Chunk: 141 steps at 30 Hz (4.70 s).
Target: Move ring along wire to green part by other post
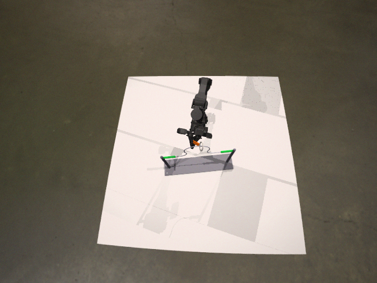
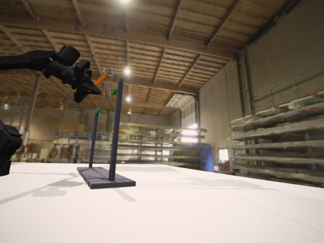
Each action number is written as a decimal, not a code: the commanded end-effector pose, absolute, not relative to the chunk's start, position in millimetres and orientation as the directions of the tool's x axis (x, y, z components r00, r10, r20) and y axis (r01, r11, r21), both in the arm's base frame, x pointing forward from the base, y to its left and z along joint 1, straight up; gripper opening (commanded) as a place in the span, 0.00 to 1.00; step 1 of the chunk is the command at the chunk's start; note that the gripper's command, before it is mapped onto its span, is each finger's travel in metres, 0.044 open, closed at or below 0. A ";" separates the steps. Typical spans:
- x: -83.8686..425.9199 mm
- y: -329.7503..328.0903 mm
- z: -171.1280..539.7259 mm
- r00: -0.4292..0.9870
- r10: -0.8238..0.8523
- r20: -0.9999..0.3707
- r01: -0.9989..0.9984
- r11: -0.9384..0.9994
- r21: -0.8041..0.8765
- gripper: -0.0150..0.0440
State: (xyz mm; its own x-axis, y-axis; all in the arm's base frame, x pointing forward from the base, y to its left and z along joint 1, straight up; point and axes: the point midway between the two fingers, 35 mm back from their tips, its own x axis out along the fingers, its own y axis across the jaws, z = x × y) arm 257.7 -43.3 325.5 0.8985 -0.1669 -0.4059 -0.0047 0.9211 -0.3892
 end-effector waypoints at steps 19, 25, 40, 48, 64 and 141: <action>258.7 -57.7 333.1 0.914 -0.293 -0.282 0.027 0.735 -0.677 0.00; 259.1 -60.9 336.1 0.917 -0.318 -0.243 0.036 0.670 -0.741 0.00; 259.8 -67.8 344.7 0.921 -0.364 -0.137 0.062 0.485 -0.872 0.00; 260.1 -70.5 349.9 0.922 -0.378 -0.077 0.077 0.376 -0.923 0.00; 260.4 -74.2 361.0 0.921 -0.386 0.046 0.108 0.142 -0.984 0.00; 261.5 -71.6 261.7 0.920 -0.384 -0.074 0.079 0.368 -0.927 0.00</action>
